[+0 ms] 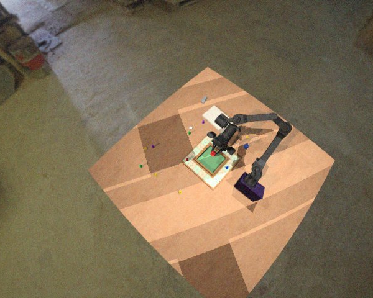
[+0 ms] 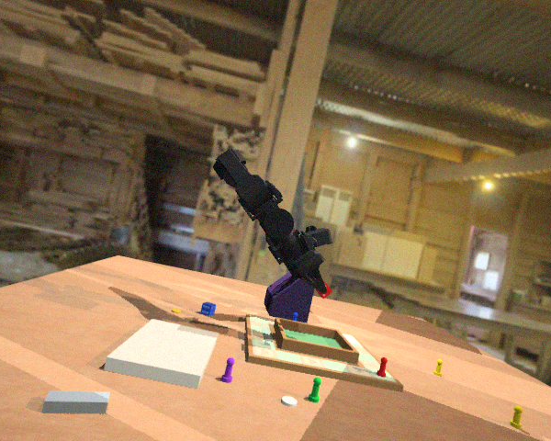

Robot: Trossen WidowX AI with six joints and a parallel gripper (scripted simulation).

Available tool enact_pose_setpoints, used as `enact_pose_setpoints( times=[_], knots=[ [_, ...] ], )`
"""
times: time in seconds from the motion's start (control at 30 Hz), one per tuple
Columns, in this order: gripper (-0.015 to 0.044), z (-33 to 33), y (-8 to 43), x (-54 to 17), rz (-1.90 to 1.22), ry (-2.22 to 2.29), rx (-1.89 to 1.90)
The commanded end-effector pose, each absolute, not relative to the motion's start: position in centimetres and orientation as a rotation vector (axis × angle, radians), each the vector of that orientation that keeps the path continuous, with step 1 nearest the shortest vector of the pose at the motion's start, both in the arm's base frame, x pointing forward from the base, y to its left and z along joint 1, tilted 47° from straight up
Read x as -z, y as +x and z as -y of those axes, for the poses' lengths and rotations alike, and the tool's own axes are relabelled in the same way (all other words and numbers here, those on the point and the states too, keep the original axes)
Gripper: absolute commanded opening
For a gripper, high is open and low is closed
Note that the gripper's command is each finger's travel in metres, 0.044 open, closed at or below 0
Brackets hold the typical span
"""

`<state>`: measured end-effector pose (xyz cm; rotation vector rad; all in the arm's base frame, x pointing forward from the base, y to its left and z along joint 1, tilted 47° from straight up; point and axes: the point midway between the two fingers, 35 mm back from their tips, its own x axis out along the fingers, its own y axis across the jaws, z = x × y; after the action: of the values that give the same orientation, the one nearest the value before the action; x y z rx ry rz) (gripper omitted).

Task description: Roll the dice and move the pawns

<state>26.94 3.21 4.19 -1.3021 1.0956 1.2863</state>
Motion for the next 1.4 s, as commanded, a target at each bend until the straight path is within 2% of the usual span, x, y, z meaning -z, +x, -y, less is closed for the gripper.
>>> enact_pose_setpoints(
  times=[0.0, 0.5, 0.63, 0.8, 0.9, 1.03, 1.23, 1.37],
  knots=[
    [0.0053, -3.2, 26.9, -4.2, -1.096, -1.302, -1.286],
    [0.044, -6.1, 26.5, -6.9, -1.092, -1.292, -1.287],
    [0.044, -5.3, 26.2, -4.6, -1.323, -1.406, -1.189],
    [0.044, -4.1, 26.6, -2.0, -1.628, -1.777, -0.838],
    [0.044, -4.2, 27.0, -1.7, -1.652, -1.902, -0.713],
    [0.044, -4.2, 26.5, -1.5, -1.645, -1.828, -0.811],
    [0.0282, 1.0, 26.7, -5.4, -1.634, -1.481, -0.427],
    [0.0275, 5.6, 25.6, -8.7, -1.584, -1.174, -0.088]
  ],
)
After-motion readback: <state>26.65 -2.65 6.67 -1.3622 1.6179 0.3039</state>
